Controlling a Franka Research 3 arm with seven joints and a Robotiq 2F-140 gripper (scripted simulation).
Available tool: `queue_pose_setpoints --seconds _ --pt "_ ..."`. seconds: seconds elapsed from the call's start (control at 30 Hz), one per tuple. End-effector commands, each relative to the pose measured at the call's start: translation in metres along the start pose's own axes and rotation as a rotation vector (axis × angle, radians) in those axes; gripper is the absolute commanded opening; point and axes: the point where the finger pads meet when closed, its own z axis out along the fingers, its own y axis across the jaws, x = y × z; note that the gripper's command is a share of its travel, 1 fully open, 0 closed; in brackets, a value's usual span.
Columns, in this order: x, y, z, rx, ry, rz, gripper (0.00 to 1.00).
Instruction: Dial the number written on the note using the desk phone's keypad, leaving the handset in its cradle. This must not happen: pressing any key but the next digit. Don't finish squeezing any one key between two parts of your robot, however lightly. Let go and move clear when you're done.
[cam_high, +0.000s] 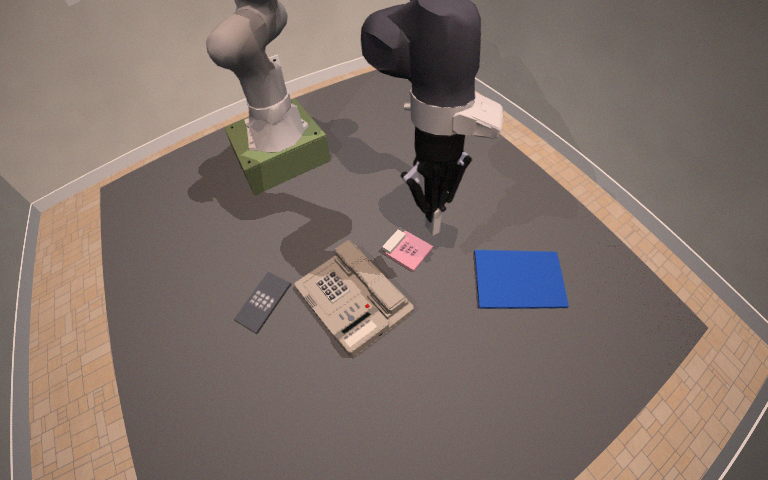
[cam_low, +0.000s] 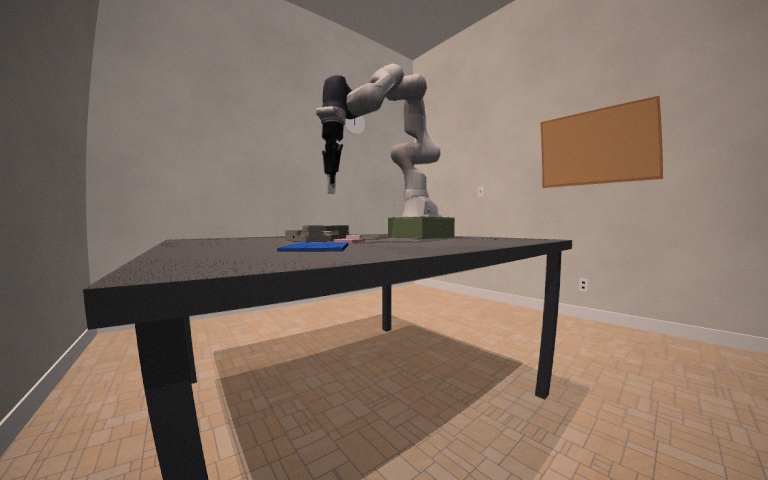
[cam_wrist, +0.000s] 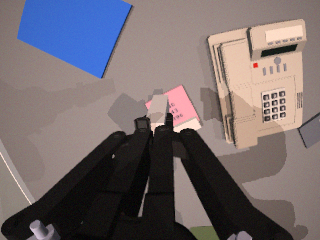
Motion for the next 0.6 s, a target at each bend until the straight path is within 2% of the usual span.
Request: queue_pose_setpoints --seconds 0.0,0.27,0.57 --pt "0.003 -0.001 0.002 0.007 -0.024 -0.053 0.0" --pt "0.021 -0.002 0.002 0.007 -0.024 -0.053 0.0" --pt "0.024 -0.002 0.002 0.007 -0.024 -0.053 0.0"
